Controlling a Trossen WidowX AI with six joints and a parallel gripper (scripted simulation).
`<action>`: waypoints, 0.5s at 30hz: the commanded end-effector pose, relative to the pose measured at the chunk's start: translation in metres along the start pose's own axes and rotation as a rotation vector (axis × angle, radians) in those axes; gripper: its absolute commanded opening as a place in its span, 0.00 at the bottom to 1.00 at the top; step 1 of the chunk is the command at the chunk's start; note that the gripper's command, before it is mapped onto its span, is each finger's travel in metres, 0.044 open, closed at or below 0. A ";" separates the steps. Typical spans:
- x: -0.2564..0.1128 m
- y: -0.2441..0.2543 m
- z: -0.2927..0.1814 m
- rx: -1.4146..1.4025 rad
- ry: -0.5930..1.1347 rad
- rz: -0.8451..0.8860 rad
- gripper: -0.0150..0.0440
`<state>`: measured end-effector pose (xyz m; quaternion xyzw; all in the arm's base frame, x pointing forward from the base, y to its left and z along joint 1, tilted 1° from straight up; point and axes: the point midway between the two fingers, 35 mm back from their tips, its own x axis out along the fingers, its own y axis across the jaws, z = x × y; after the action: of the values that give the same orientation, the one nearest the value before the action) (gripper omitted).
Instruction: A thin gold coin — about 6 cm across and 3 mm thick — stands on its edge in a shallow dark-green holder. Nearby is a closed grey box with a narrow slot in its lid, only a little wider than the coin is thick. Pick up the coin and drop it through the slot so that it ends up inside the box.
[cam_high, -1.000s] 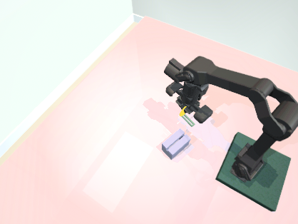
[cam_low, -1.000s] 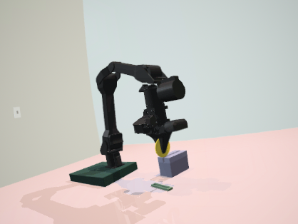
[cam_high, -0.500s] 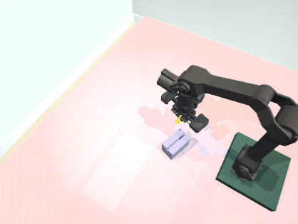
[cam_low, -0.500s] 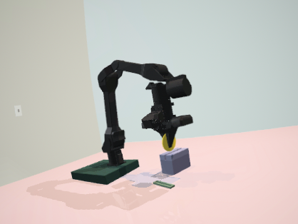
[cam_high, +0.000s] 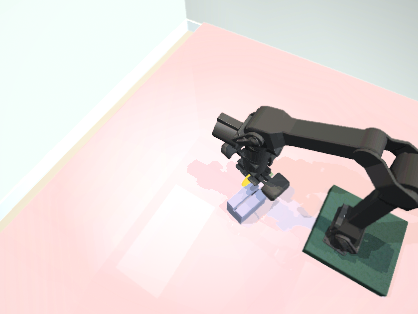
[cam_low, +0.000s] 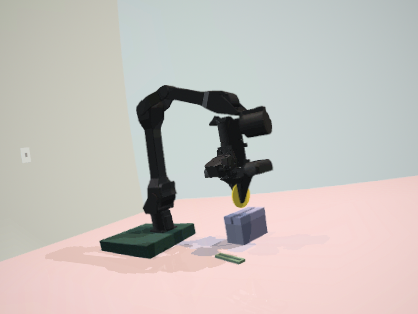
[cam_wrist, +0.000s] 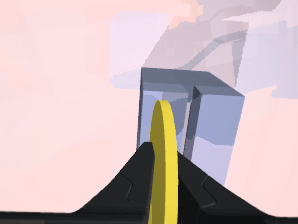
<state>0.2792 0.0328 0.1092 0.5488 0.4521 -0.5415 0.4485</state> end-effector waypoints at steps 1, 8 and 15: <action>0.000 -0.008 -0.008 0.002 0.004 -0.002 0.25; 0.001 -0.019 -0.022 0.001 0.005 -0.003 0.25; 0.001 -0.022 -0.027 -0.002 0.005 -0.003 0.25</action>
<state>0.2641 0.0637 0.1091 0.5480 0.4552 -0.5396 0.4486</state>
